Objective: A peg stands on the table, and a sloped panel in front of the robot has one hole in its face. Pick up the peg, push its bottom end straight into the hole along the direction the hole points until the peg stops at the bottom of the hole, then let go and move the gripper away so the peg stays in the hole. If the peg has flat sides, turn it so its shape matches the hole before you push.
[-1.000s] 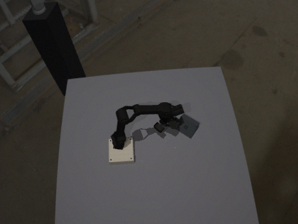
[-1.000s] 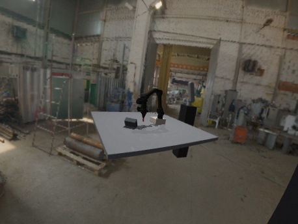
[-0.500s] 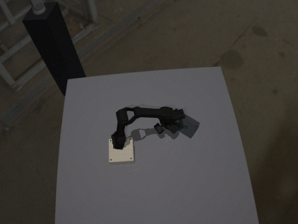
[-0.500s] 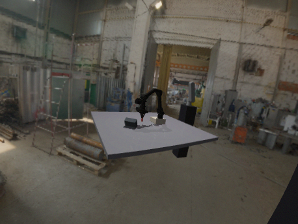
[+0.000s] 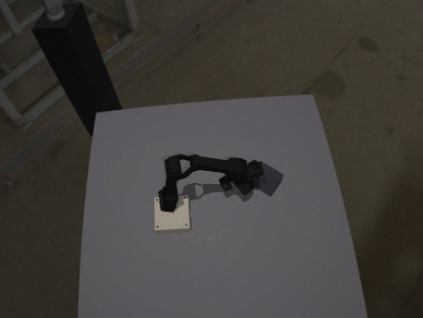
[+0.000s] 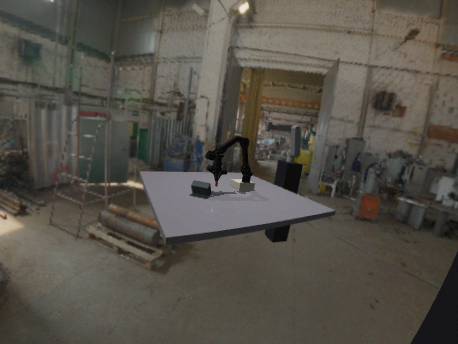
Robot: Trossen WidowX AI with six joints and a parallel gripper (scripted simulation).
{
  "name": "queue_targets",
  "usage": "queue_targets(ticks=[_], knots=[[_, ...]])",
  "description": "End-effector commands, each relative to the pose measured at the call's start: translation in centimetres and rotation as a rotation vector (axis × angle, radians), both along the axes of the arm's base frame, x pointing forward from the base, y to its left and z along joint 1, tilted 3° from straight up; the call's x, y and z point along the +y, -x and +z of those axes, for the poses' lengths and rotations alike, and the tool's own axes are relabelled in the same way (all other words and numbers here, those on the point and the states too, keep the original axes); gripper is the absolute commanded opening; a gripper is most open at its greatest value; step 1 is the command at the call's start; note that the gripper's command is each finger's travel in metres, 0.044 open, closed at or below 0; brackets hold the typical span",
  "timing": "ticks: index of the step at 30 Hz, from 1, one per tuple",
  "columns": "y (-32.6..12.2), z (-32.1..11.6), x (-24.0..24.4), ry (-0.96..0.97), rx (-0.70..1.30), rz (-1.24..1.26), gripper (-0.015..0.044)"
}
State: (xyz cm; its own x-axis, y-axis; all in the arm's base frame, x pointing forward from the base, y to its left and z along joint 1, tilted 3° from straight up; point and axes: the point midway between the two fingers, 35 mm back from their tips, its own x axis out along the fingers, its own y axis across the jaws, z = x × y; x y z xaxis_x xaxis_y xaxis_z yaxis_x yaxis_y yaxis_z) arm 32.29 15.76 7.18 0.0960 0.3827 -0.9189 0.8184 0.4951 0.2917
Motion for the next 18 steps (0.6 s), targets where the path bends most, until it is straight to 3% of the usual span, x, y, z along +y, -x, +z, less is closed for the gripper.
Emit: queue_targets(ticks=[1, 18], knots=[[-0.2, -0.1, -0.3, -0.032, 0.015, -0.051, 0.0], [-1.4, -0.1, -1.7, -0.154, 0.053, -0.242, 0.0]])
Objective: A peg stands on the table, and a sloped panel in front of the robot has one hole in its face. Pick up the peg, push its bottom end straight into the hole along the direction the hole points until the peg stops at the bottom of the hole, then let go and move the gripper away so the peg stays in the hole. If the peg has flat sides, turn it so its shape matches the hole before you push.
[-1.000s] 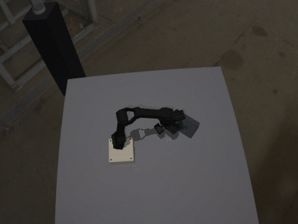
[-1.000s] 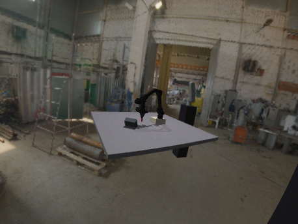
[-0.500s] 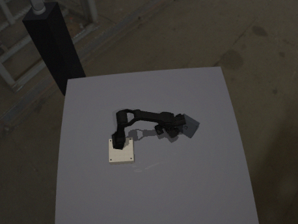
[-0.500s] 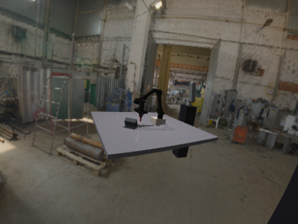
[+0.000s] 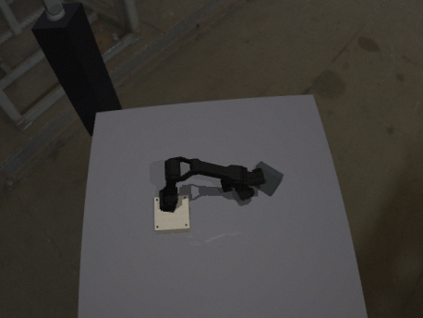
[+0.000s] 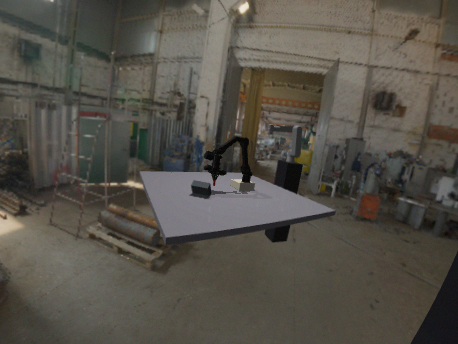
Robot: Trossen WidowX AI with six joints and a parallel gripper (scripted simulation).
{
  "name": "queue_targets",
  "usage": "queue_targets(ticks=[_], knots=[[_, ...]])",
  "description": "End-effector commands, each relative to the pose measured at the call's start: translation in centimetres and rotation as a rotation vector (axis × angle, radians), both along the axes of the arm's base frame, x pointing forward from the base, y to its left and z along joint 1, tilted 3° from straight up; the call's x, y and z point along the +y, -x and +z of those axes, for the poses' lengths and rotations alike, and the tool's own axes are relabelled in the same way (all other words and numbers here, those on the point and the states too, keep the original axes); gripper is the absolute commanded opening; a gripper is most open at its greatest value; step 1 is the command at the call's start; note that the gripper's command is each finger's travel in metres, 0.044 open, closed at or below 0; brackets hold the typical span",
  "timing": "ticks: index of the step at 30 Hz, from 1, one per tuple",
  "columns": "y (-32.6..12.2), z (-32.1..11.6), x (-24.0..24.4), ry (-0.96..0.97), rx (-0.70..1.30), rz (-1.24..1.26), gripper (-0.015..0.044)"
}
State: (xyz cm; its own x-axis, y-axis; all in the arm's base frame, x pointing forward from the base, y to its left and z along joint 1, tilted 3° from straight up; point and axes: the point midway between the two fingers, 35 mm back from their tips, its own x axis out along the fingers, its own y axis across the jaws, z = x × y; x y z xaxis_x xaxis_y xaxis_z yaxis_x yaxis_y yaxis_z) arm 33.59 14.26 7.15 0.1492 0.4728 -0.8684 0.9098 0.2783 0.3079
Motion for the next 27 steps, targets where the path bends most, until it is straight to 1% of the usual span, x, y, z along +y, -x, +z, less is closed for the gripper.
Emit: queue_targets(ticks=[1, 27], knots=[[-0.1, -0.1, -0.3, -0.034, 0.016, -0.048, 0.0], [-1.6, 0.3, -2.9, -0.229, 0.079, -0.313, 0.0]])
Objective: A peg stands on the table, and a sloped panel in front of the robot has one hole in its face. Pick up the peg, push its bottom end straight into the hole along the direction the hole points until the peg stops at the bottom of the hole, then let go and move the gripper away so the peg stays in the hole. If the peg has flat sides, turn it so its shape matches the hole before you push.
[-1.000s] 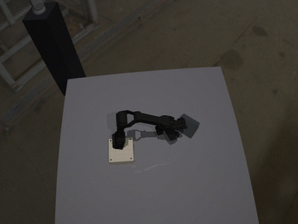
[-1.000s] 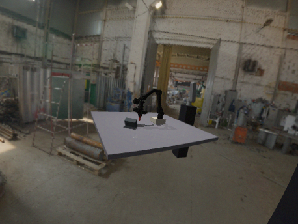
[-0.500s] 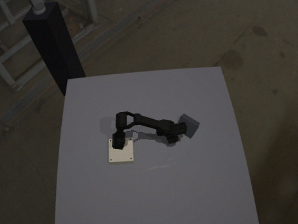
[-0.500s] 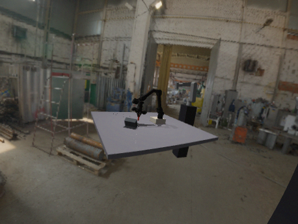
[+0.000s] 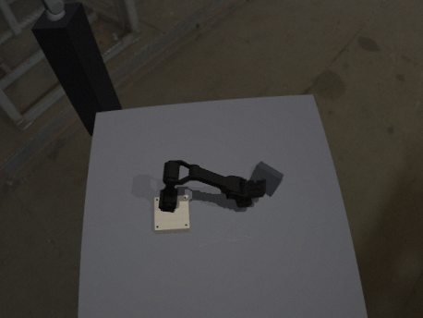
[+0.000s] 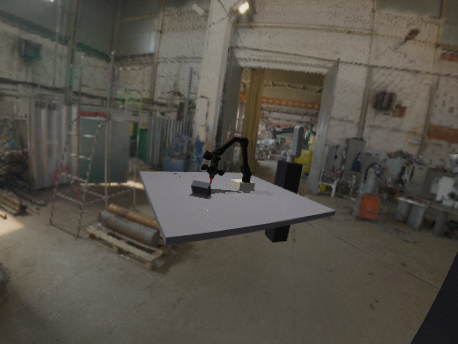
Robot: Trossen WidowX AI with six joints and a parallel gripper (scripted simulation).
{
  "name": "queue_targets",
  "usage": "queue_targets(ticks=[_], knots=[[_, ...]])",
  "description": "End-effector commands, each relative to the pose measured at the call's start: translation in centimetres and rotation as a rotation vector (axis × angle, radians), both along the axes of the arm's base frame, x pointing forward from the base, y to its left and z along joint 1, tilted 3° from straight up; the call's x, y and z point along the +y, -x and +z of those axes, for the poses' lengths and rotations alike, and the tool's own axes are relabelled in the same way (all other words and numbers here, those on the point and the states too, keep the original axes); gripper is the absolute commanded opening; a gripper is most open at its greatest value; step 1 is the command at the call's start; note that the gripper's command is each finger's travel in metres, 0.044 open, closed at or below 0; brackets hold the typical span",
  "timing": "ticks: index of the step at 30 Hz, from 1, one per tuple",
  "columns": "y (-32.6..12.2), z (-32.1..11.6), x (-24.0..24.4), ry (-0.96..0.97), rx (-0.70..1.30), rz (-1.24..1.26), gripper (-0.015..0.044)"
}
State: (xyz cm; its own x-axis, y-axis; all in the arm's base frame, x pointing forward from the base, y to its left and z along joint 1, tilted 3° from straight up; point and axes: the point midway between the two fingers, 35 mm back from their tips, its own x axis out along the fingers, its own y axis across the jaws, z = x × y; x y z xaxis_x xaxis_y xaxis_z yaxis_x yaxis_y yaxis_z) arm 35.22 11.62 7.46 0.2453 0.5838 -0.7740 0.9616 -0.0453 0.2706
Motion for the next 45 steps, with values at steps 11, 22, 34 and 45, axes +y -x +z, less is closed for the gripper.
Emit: queue_targets(ticks=[11, 22, 34, 45], knots=[[-0.5, 0.2, -1.5, -0.114, 0.041, -0.134, 0.0], [-0.9, 0.5, -2.7, -0.201, 0.069, -0.23, 0.0], [-1.3, 0.6, -3.6, -0.269, 0.091, -0.3, 0.0], [-2.2, -0.2, -2.8, -0.303, 0.1, -0.334, 0.0]])
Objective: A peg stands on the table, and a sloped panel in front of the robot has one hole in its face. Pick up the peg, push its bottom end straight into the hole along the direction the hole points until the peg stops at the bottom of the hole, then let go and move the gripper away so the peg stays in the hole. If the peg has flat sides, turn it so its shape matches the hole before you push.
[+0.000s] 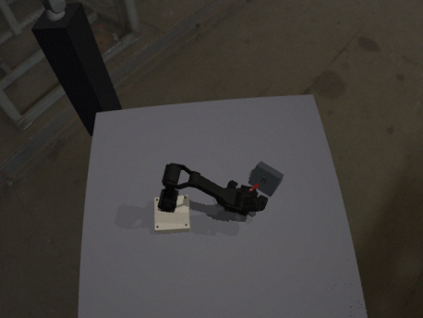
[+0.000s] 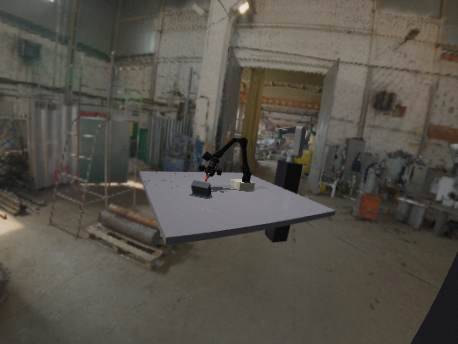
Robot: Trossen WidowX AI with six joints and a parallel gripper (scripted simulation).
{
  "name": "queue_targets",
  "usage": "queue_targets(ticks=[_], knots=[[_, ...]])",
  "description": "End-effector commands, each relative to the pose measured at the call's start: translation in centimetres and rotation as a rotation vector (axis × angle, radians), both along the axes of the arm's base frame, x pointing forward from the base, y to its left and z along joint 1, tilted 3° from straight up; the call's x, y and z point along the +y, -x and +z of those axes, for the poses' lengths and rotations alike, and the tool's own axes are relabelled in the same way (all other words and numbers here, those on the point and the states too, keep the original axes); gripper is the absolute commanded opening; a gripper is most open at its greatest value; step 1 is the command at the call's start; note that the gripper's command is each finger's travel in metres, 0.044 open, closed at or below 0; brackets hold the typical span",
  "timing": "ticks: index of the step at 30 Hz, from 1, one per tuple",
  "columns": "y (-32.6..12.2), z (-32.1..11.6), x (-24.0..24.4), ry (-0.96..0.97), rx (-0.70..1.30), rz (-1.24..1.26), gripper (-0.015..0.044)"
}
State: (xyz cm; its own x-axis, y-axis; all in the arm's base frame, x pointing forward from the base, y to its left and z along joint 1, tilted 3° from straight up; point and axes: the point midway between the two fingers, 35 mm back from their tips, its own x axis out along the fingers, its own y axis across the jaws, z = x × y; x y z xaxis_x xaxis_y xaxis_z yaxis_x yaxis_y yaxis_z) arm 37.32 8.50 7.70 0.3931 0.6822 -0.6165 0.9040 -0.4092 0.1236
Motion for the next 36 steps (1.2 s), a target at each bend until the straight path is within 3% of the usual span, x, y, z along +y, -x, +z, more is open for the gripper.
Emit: queue_targets(ticks=[1, 36], knots=[[-0.2, -0.5, 0.4, -0.02, 0.014, -0.013, 0.0], [-1.9, -2.5, 2.3, -0.095, 0.032, -0.072, 0.0]])
